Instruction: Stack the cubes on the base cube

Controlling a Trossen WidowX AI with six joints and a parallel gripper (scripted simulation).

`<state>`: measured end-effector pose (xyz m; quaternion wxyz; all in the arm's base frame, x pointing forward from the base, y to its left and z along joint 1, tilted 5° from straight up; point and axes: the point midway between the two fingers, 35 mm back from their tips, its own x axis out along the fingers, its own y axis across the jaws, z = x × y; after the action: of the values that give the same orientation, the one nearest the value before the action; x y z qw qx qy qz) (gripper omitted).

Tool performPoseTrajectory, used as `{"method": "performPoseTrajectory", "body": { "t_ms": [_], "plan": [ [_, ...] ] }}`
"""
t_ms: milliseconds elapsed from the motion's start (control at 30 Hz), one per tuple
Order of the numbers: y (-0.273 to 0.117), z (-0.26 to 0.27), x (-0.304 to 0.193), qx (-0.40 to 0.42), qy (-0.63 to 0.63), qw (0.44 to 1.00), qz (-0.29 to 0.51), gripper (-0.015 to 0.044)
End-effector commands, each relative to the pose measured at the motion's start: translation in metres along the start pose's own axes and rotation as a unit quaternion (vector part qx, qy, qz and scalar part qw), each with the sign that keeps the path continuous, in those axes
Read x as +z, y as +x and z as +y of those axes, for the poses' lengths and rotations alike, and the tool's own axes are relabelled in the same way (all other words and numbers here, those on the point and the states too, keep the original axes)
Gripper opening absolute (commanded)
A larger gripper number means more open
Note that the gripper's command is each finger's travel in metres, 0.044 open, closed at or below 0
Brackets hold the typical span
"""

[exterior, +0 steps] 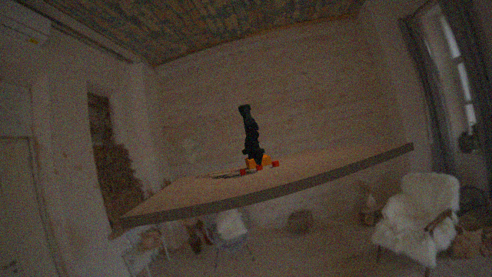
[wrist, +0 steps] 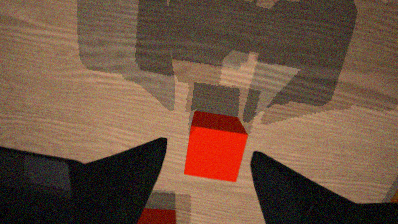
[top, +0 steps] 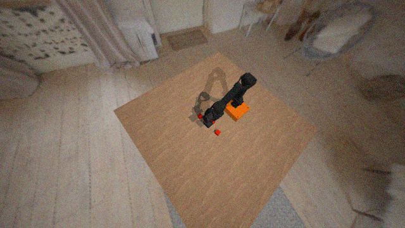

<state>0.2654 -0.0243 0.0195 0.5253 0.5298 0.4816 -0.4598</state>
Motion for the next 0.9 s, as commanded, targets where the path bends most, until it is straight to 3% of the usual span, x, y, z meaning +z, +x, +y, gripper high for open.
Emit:
{"method": "performPoseTrajectory", "body": {
  "t_ms": [0,133,333,867],
  "plan": [
    [0.008,-0.002,0.0,-0.006,0.002,1.0,-0.001,0.0265],
    [0.012,-0.003,0.0,-0.006,0.002,1.0,-0.001,0.0265],
    [0.012,-0.003,0.0,-0.006,0.002,1.0,-0.001,0.0107],
    [-0.021,0.004,0.001,-0.005,0.002,1.0,-0.001,0.0105]
  ]
}}
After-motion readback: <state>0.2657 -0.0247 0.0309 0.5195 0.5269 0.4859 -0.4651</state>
